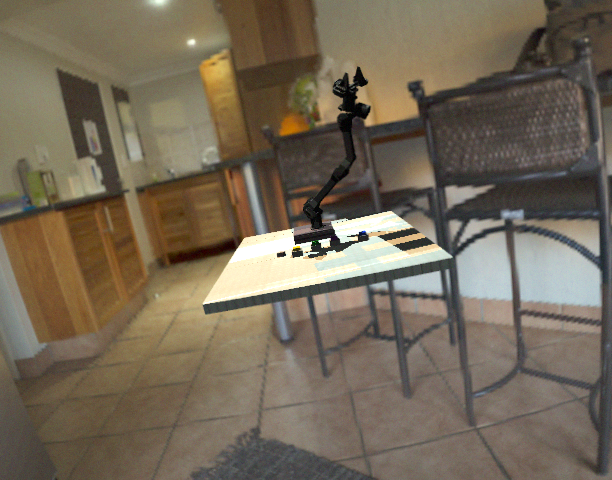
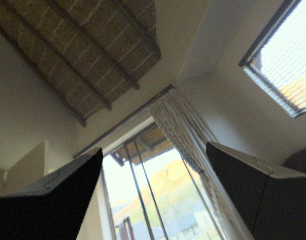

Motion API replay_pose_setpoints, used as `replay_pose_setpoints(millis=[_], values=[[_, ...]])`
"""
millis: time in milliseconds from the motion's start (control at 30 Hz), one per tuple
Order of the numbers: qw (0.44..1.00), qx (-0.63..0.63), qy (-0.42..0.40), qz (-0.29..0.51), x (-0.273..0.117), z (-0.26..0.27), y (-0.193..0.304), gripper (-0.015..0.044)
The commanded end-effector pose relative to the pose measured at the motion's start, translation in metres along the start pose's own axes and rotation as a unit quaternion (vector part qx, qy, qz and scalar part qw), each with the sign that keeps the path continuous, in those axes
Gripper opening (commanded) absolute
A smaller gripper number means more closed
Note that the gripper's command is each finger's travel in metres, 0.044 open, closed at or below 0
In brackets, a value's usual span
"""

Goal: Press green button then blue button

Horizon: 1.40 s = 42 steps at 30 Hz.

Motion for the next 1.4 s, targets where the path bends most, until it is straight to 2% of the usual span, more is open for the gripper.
replay_pose_setpoints(millis=[0,67,133,400,600,767,933,1067,1367], values=[[1.000,0.000,-0.001,-0.003,-0.001,0.001,-0.003,0.0400],[1.000,0.002,-0.007,-0.027,-0.005,0.005,-0.025,0.0400],[0.997,0.005,-0.014,-0.075,-0.015,0.008,-0.069,0.0400],[0.982,0.019,0.001,-0.186,-0.047,-0.004,-0.170,0.0400],[0.959,0.041,0.067,-0.272,-0.081,-0.049,-0.251,0.0400],[0.936,0.059,0.152,-0.311,-0.106,-0.108,-0.295,0.0400],[0.910,0.074,0.260,-0.316,-0.128,-0.179,-0.317,0.0400],[0.886,0.083,0.353,-0.290,-0.143,-0.240,-0.316,0.0400],[0.820,0.087,0.549,-0.136,-0.176,-0.363,-0.261,0.0400]])
Point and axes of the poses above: the point midway between the two fingers, 35 mm back from their tips, its own x axis out along the fingers, its own z axis across the jaws, y = z × x, the point moved 6 cm from there along -x, back along the fingers, and after that the axes turned 8 degrees about x, right-handed, at the moved point
